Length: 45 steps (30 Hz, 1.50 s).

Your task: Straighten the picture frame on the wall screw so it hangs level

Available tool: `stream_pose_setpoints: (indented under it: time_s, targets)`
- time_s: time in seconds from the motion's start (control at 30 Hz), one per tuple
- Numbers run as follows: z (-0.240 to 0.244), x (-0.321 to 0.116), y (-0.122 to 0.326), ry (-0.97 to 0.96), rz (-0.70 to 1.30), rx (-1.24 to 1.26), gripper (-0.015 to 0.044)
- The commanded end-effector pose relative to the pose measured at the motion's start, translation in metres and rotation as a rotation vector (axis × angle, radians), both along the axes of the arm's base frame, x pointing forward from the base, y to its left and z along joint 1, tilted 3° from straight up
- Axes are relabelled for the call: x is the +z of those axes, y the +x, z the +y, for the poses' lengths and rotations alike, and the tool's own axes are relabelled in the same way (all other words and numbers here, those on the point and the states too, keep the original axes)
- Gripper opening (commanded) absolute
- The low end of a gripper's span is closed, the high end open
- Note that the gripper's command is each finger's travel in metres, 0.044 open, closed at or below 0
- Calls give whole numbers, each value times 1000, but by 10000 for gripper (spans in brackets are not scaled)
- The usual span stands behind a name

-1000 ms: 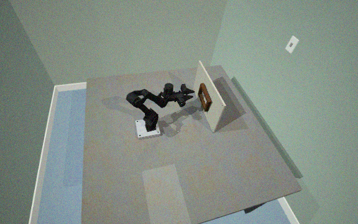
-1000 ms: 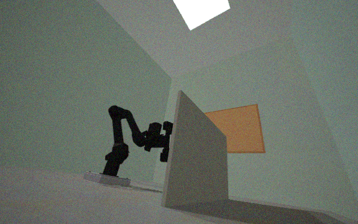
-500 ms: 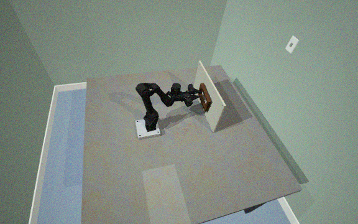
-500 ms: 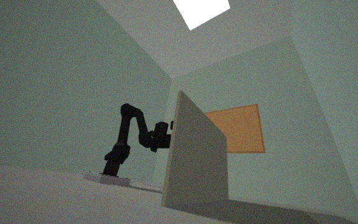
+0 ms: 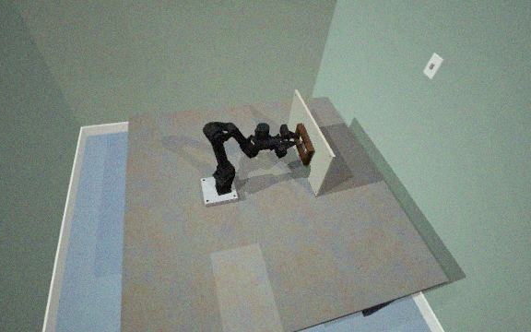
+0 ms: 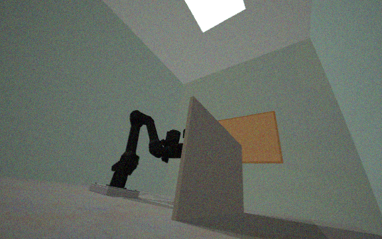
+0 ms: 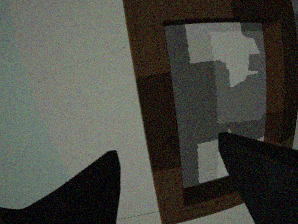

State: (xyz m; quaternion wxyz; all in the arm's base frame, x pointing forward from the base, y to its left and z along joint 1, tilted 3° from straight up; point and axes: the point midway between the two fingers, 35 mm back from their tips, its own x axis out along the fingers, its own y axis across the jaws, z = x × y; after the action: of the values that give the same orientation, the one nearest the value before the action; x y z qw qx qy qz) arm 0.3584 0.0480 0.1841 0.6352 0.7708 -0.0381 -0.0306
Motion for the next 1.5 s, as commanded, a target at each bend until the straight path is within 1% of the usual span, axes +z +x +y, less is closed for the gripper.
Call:
stream_pose_setpoints:
  time_s: [0.0, 0.6, 1.47]
  targets:
    - [0, 3, 6, -4, -7, 3, 260]
    - [-3, 3, 34, -5, -9, 3, 260]
    - [-3, 3, 34, -5, -9, 3, 260]
